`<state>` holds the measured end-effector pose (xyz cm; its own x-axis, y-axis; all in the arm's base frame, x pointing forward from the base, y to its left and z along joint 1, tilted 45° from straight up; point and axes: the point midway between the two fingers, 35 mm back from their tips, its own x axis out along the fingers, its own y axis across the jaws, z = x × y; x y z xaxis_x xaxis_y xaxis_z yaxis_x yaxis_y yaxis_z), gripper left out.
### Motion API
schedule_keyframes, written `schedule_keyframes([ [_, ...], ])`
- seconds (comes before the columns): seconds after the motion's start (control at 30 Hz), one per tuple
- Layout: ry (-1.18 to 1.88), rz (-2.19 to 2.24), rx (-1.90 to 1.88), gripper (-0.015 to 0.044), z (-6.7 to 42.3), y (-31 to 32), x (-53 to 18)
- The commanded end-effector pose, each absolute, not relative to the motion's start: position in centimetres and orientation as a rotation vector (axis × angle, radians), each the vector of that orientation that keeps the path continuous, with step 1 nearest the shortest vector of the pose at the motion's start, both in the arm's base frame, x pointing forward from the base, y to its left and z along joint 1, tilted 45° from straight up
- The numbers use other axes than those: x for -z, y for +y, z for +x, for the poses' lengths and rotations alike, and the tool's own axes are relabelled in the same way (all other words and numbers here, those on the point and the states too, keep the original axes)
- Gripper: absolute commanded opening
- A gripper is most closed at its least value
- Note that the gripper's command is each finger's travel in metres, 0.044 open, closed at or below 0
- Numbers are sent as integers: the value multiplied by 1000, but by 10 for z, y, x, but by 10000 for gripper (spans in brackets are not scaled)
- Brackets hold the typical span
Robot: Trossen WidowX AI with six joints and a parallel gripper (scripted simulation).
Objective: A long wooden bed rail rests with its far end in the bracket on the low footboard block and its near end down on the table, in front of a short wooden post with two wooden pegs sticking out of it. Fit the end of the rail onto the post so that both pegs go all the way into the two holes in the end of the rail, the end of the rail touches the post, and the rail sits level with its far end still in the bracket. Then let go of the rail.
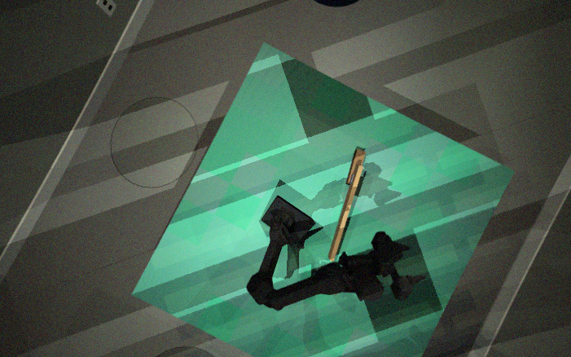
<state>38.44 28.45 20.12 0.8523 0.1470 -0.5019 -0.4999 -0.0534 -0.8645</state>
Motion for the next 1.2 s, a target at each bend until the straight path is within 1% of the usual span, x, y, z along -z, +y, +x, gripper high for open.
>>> schedule_keyframes([
  [0.0, 521, -1653, -555, 440, 395, 234, -144],
  [0.17, 783, -1744, -590, 440, 392, 173, -91],
  [0.33, 1066, -1804, -655, 440, 373, 110, -44],
  [0.5, 1367, -1826, -754, 440, 337, 49, -5],
  [0.73, 1786, -1778, -956, 440, 267, -27, 25],
  [0.8, 1824, -1768, -979, 440, 259, -33, 26],
  [1.17, 1823, -1769, -979, 440, 260, -39, 26],
])
